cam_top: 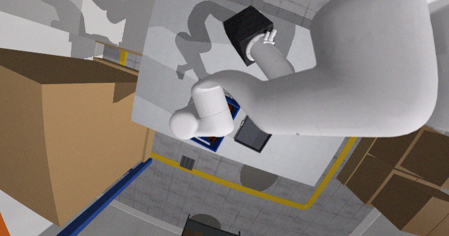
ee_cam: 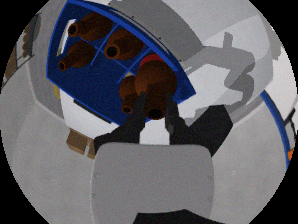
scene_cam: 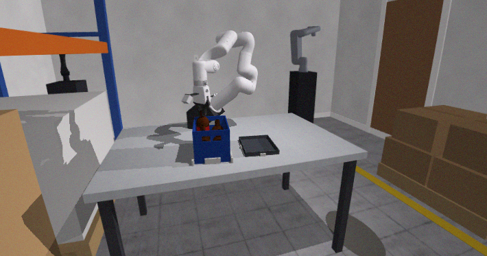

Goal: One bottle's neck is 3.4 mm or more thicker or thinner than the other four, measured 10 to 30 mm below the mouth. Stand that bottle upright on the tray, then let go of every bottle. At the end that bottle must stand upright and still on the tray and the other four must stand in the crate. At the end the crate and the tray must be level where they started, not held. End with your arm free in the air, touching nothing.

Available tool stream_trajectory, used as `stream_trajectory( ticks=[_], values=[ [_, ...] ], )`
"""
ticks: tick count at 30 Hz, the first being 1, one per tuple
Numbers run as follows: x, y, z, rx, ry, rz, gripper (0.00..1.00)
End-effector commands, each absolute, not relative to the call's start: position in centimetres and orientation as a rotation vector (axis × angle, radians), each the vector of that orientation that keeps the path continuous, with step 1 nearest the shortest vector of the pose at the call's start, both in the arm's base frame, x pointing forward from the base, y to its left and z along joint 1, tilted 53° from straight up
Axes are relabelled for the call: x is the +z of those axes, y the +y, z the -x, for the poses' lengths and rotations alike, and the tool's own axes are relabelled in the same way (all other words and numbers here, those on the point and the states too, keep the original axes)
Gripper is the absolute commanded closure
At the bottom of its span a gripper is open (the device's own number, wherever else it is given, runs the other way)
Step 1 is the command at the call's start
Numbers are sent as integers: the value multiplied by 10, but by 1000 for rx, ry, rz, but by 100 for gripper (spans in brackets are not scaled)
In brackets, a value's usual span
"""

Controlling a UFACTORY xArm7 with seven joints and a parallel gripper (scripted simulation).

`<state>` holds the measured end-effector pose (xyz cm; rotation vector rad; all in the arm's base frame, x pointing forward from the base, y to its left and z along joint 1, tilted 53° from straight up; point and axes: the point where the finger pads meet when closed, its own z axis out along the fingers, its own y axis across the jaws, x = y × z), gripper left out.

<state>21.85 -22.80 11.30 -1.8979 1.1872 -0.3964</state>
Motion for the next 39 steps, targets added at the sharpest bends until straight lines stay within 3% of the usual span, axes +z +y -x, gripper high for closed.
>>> stream_trajectory(
  ticks=[1,39],
  values=[
    [117,-233,-214,-400,1190,1898,100],
    [126,-240,-205,-400,1190,1898,100]
  ],
)
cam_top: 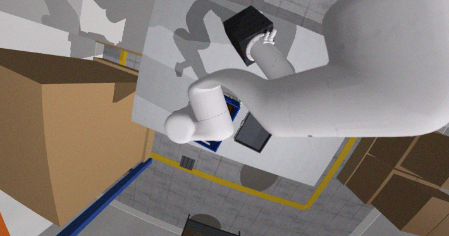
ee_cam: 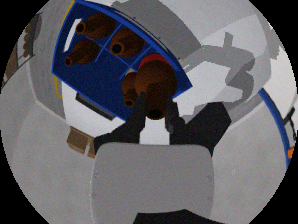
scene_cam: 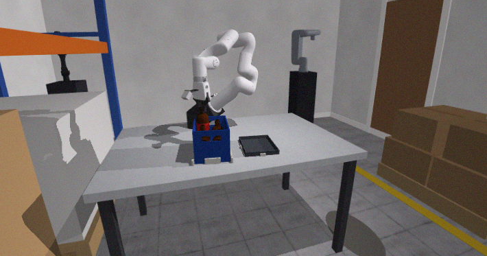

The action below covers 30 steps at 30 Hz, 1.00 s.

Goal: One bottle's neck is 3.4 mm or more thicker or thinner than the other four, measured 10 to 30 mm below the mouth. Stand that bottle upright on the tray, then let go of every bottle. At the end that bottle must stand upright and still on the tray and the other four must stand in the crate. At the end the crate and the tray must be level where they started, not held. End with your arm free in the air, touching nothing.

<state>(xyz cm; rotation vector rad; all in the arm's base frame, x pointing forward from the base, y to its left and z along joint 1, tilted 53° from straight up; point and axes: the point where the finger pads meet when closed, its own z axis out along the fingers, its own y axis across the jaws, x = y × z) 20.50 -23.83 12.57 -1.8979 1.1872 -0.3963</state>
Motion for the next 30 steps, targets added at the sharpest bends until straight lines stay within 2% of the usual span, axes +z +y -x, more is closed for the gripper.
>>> stream_trajectory(
  ticks=[1,30],
  values=[
    [126,-240,-205,-400,1190,1898,100],
    [134,-246,-196,-400,1190,1898,100]
  ],
)
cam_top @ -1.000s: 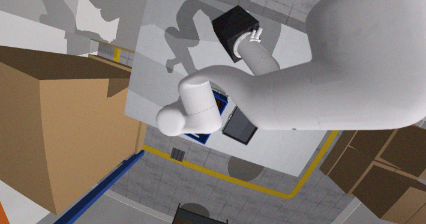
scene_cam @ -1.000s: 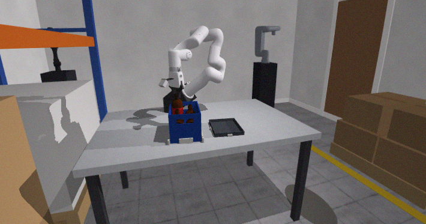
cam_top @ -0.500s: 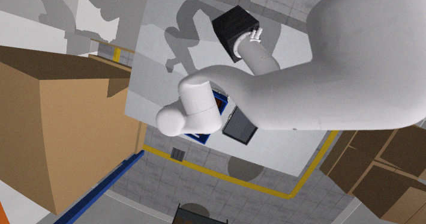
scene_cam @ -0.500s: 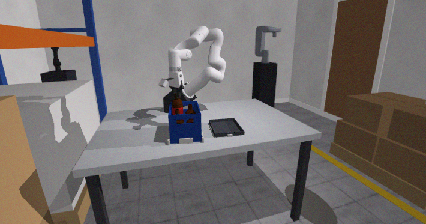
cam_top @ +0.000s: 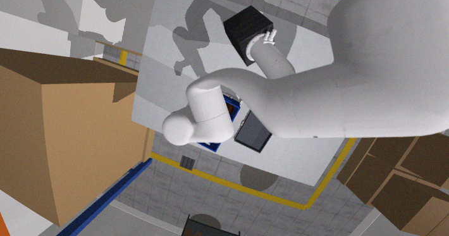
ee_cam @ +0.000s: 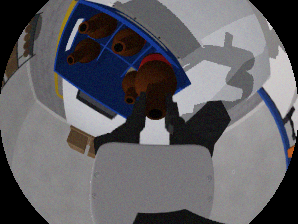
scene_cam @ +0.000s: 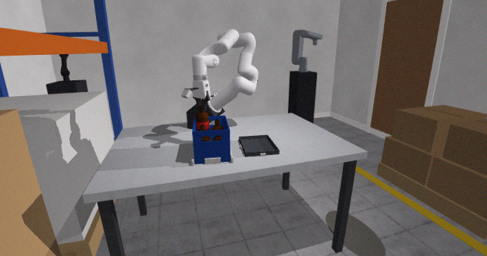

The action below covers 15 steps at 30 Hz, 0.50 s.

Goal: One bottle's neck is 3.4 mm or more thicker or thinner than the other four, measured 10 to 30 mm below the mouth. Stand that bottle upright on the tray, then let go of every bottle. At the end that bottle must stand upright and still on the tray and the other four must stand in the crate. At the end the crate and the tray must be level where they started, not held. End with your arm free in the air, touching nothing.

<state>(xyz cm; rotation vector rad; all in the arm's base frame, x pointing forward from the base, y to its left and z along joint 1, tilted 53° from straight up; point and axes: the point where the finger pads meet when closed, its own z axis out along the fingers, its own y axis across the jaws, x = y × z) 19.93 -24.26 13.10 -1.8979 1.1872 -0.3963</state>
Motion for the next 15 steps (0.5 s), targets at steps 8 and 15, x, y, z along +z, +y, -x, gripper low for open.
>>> stream_trajectory(
  ticks=[8,15],
  values=[
    [138,-250,-192,-400,1190,1898,100],
    [143,-254,-186,-400,1190,1898,100]
  ],
)
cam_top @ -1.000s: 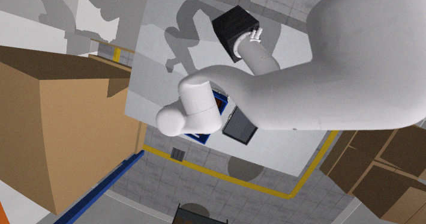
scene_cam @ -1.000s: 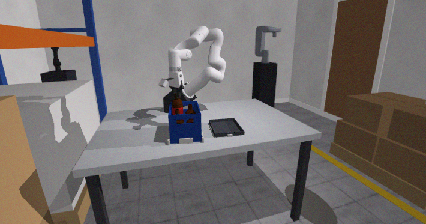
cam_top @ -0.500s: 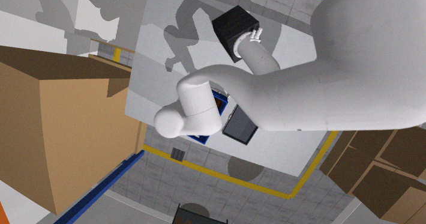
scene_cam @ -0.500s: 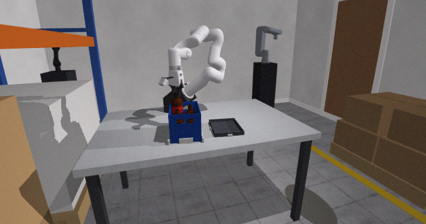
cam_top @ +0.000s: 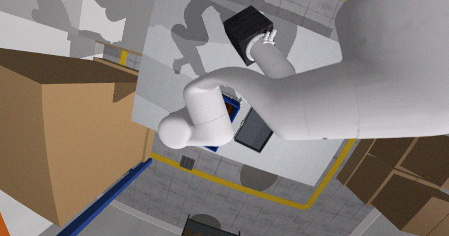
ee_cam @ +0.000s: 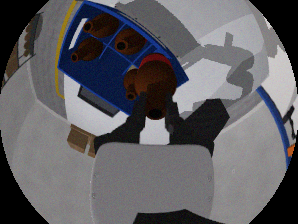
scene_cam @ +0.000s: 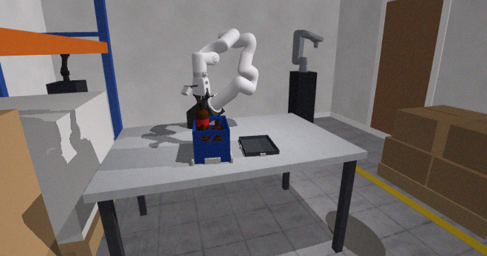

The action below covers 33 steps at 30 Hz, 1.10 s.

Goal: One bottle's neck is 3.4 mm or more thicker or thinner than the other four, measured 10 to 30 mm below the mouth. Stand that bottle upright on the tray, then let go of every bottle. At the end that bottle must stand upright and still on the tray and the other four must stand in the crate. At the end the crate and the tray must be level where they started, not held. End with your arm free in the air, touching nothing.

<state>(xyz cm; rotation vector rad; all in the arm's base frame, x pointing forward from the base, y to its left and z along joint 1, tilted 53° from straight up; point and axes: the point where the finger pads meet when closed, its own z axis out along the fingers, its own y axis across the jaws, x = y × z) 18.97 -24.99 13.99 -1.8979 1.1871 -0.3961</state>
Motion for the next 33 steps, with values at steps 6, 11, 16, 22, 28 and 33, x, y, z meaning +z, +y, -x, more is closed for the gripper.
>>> stream_trajectory(
  ticks=[6,11,16,22,28,33],
  values=[
    [147,-257,-183,-400,1190,1898,100],
    [148,-258,-181,-400,1190,1898,100],
    [149,-259,-180,-400,1190,1898,100],
    [150,-259,-179,-400,1190,1898,100],
    [150,-259,-179,-400,1190,1898,100],
    [150,-259,-179,-400,1190,1898,100]
  ],
)
